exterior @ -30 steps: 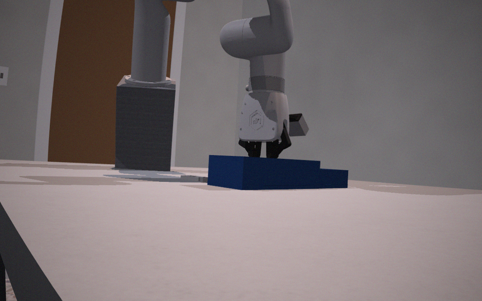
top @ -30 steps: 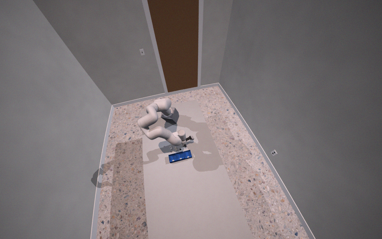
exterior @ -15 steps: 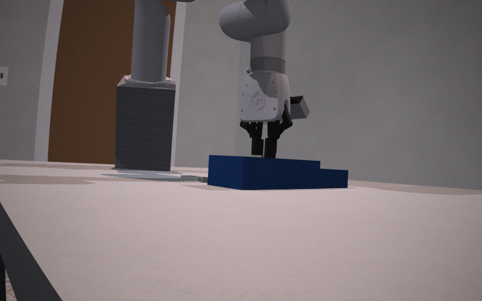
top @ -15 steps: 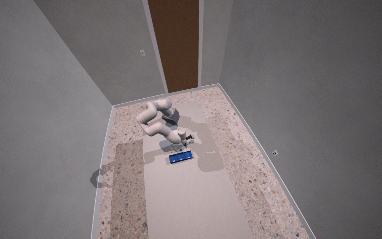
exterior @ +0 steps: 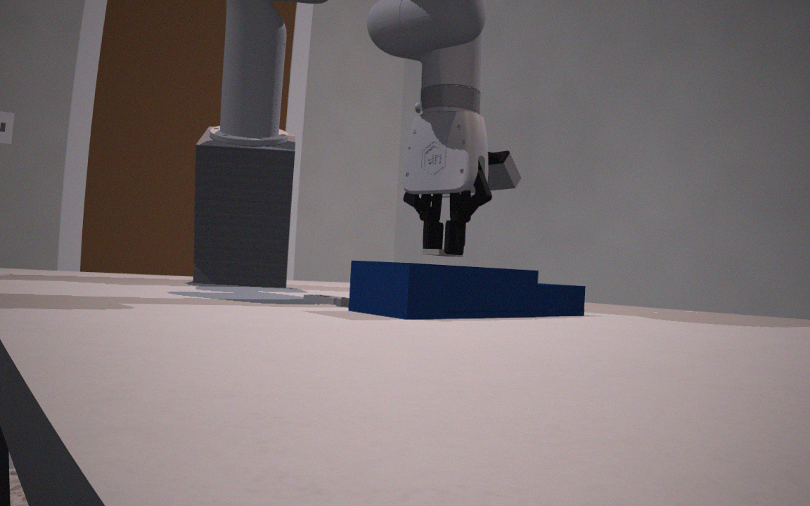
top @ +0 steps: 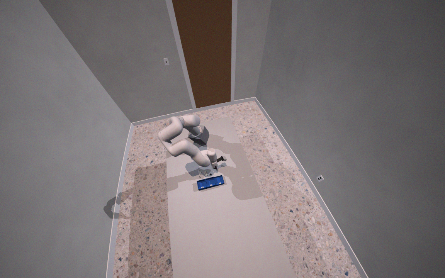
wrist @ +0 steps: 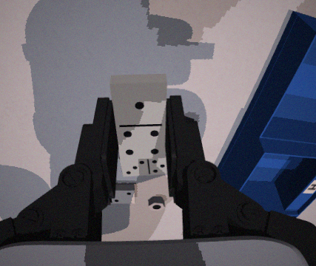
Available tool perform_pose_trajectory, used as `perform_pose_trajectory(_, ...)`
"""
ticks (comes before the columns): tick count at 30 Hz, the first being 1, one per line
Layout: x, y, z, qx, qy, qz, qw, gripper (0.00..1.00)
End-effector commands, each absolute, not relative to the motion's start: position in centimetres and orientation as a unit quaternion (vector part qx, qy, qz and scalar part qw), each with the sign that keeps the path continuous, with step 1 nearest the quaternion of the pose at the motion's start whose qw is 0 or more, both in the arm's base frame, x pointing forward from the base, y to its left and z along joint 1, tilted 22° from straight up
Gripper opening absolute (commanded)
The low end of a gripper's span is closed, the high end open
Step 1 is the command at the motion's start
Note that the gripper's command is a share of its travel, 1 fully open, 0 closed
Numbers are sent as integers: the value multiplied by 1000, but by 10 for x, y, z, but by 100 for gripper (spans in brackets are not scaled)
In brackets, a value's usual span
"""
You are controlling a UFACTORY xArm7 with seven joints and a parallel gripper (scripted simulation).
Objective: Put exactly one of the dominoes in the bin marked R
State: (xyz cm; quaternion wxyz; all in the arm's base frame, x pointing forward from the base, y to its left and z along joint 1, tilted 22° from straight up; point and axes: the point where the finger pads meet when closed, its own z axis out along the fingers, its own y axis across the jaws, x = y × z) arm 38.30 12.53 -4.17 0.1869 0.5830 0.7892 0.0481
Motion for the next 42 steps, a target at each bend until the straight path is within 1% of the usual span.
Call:
perform_pose_trajectory(1,384,126,-41,582,789,49,187,0)
perform_pose_trajectory(9,381,127,-35,582,789,49,187,0)
perform_pose_trajectory(24,439,65,-3,583,789,49,188,0)
perform_pose_trajectory(26,439,65,-3,583,789,49,188,0)
perform_pose_trajectory(31,458,45,7,583,789,49,188,0)
perform_pose_trajectory(34,458,45,7,583,789,49,188,0)
perform_pose_trajectory(38,474,29,16,649,735,66,183,0)
perform_pose_trajectory(42,485,16,22,654,731,66,183,0)
